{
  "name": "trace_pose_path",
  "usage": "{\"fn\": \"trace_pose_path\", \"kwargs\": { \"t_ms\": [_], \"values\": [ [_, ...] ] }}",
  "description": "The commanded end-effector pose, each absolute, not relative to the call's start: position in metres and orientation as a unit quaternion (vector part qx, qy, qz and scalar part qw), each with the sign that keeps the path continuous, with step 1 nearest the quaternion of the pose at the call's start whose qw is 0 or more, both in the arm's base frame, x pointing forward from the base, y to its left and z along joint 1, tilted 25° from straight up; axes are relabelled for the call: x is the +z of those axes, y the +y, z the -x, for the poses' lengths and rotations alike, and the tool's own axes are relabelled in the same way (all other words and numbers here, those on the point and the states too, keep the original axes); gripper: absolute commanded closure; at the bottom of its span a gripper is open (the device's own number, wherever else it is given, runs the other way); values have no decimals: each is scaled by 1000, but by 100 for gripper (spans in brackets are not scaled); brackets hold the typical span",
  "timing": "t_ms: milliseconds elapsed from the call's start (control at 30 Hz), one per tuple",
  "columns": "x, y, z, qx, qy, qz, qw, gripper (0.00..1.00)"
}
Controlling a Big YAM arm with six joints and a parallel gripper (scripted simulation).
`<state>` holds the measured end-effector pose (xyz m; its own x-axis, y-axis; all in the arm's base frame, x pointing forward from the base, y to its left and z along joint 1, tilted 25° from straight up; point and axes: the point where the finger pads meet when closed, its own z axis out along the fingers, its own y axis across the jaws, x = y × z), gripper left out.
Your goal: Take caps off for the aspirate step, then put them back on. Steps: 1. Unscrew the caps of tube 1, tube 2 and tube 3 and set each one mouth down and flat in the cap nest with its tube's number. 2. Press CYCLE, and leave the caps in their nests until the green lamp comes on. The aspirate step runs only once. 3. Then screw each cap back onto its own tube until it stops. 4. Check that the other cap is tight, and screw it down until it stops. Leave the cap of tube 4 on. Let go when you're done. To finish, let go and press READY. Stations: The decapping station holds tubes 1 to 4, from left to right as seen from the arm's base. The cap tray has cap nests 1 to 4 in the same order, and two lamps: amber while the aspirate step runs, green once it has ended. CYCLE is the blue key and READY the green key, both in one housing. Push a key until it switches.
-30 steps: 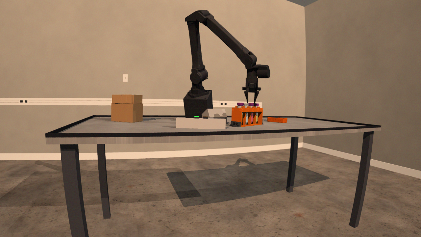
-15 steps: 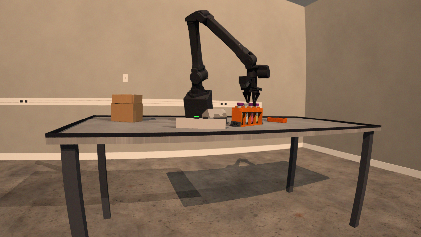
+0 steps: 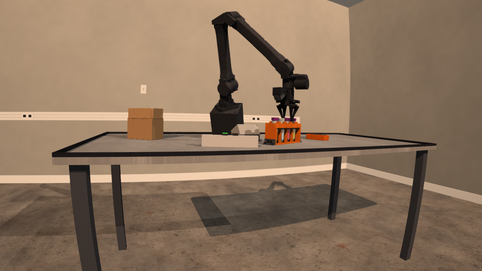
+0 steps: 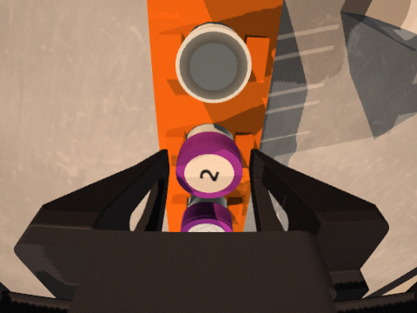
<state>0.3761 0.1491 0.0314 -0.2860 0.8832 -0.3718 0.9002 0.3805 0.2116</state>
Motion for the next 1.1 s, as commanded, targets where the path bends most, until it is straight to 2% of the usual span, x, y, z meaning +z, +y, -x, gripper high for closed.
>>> {"fn": "trace_pose_path", "kwargs": {
  "t_ms": [0, 167, 367, 467, 533, 1067],
  "values": [
    [39, 156, -383, -7, 797, -562, 222, 51],
    [40, 162, -383, -49, 894, -389, 216, 51],
    [41, 161, -384, -76, 936, -272, 208, 51],
    [39, 156, -383, -79, 937, -271, 208, 51],
    [41, 161, -384, -94, 957, -186, 201, 51],
    [41, 161, -384, -148, 970, 100, 165, 51]
  ]
}}
